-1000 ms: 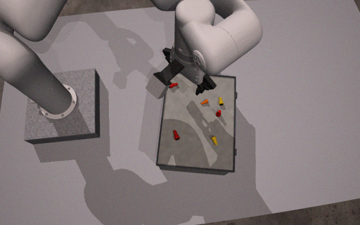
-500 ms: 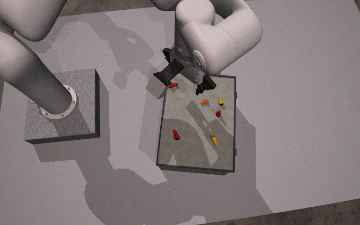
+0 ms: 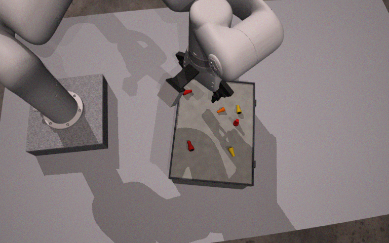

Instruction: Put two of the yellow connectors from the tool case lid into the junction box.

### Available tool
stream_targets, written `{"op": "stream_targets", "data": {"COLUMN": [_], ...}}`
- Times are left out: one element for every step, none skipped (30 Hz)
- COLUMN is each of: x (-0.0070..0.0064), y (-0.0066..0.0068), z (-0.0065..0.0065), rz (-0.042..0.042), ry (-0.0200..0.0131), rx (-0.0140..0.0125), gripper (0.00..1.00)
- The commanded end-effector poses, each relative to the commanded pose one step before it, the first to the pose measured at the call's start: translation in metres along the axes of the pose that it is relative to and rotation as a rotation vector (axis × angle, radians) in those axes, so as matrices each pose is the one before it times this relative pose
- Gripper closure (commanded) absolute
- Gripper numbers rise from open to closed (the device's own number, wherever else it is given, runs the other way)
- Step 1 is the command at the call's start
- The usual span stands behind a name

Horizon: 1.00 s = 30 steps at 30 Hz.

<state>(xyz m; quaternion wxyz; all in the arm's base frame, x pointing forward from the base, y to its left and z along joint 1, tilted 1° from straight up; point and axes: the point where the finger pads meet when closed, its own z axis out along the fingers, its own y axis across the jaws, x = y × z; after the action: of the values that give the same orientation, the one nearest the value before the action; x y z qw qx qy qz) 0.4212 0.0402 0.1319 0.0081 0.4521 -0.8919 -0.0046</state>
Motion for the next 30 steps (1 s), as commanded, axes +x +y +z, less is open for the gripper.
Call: {"op": "stream_targets", "data": {"x": [0.00038, 0.00046, 0.00065, 0.00084, 0.00103, 0.00121, 0.00137, 0.00150, 0.00159, 0.00000, 0.00000, 0.00166, 0.00170, 0.00171, 0.00170, 0.00000, 0.00000, 0.00000, 0.00000, 0.00000, 0.00168, 0.00000, 0.00000, 0.00000, 0.00000, 0.00000, 0.00000, 0.00000, 0.00000, 0.00166], "y": [-0.00057, 0.00003, 0.00004, 0.00005, 0.00006, 0.00006, 0.00004, 0.00002, -0.00002, 0.00000, 0.00000, -0.00009, -0.00017, -0.00028, -0.00042, 0.00000, 0.00000, 0.00000, 0.00000, 0.00000, -0.00058, 0.00000, 0.00000, 0.00000, 0.00000, 0.00000, 0.00000, 0.00000, 0.00000, -0.00076], "z": [-0.00096, 0.00040, 0.00054, 0.00068, 0.00080, 0.00089, 0.00092, 0.00089, 0.00079, 0.00000, 0.00000, 0.00060, 0.00032, -0.00005, -0.00052, 0.00000, 0.00000, 0.00000, 0.00000, 0.00000, -0.00106, 0.00000, 0.00000, 0.00000, 0.00000, 0.00000, 0.00000, 0.00000, 0.00000, -0.00169], "rz": [-0.00208, -0.00217, -0.00313, -0.00424, -0.00548, -0.00687, -0.00839, -0.01005, -0.01182, 0.00000, 0.00000, -0.01369, -0.01563, -0.01760, -0.01956, 0.00000, 0.00000, 0.00000, 0.00000, 0.00000, -0.02147, 0.00000, 0.00000, 0.00000, 0.00000, 0.00000, 0.00000, 0.00000, 0.00000, -0.02325], "ry": [-0.00011, 0.00149, 0.00206, 0.00264, 0.00318, 0.00365, 0.00400, 0.00421, 0.00425, 0.00000, 0.00000, 0.00413, 0.00384, 0.00340, 0.00285, 0.00000, 0.00000, 0.00000, 0.00000, 0.00000, 0.00222, 0.00000, 0.00000, 0.00000, 0.00000, 0.00000, 0.00000, 0.00000, 0.00000, 0.00157], "rx": [-0.00198, -0.00400, -0.00563, -0.00738, -0.00916, -0.01092, -0.01255, -0.01399, -0.01517, 0.00000, 0.00000, -0.01600, -0.01645, -0.01644, -0.01597, 0.00000, 0.00000, 0.00000, 0.00000, 0.00000, -0.01500, 0.00000, 0.00000, 0.00000, 0.00000, 0.00000, 0.00000, 0.00000, 0.00000, -0.01355], "gripper": [0.00, 0.00, 0.00, 0.00, 0.00, 0.00, 0.00, 0.00, 0.00, 0.00, 0.00, 0.00, 0.00, 0.00, 0.00, 0.00, 0.00, 0.00, 0.00, 0.00, 0.00, 0.00, 0.00, 0.00, 0.00, 0.00, 0.00, 0.00, 0.00, 0.00]}}
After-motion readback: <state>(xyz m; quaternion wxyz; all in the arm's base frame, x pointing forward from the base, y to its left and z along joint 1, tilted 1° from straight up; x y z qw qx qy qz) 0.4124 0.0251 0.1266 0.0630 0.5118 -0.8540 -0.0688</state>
